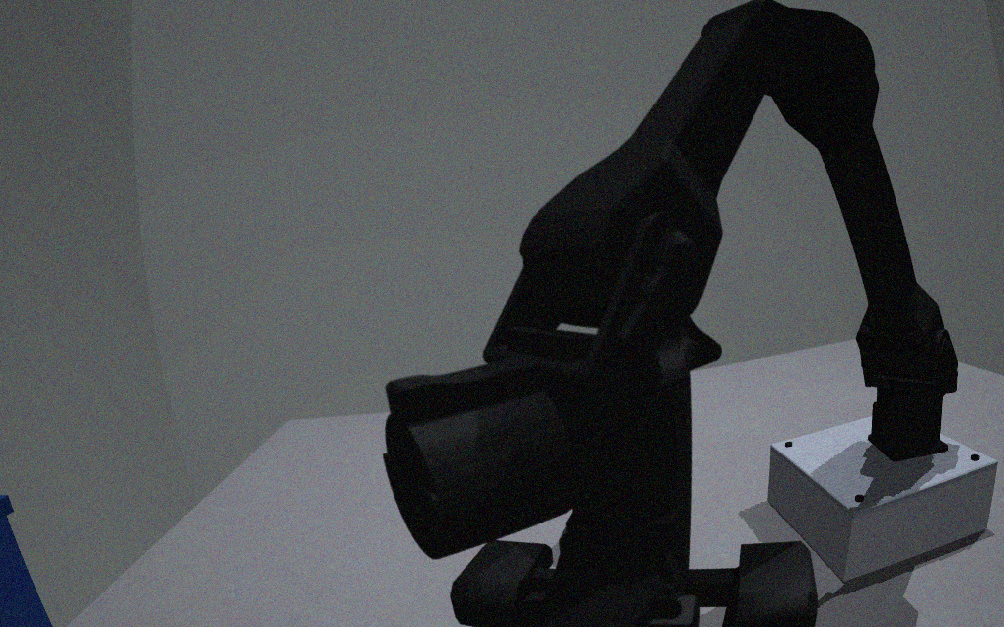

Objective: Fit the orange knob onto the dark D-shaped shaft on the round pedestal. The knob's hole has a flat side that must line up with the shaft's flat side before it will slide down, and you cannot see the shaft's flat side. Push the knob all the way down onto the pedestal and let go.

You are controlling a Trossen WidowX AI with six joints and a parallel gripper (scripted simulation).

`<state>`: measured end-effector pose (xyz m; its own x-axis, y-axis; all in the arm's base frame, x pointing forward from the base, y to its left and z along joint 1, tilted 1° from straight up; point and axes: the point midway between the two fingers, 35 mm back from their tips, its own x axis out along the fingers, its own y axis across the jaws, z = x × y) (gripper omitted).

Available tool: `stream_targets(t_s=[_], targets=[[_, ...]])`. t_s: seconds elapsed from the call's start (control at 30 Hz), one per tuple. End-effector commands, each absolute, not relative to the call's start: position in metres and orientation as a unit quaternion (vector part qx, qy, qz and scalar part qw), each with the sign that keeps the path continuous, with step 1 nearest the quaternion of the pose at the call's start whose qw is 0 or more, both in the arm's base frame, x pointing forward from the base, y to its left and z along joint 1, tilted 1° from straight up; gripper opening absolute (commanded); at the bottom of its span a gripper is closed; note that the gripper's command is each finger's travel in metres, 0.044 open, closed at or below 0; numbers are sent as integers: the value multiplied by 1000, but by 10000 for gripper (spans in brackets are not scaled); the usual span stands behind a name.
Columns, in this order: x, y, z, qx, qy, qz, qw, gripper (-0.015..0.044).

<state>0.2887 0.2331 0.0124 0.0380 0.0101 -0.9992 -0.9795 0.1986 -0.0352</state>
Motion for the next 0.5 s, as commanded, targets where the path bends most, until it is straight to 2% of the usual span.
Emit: stream_targets(t_s=[0.0, 0.43, 0.47], targets=[[289, 233, 6, -451, 535, 442, 561, 440], [289, 233, -12, -451, 535, 442, 561, 440], [289, 233, -12, -451, 535, 442, 561, 414]])
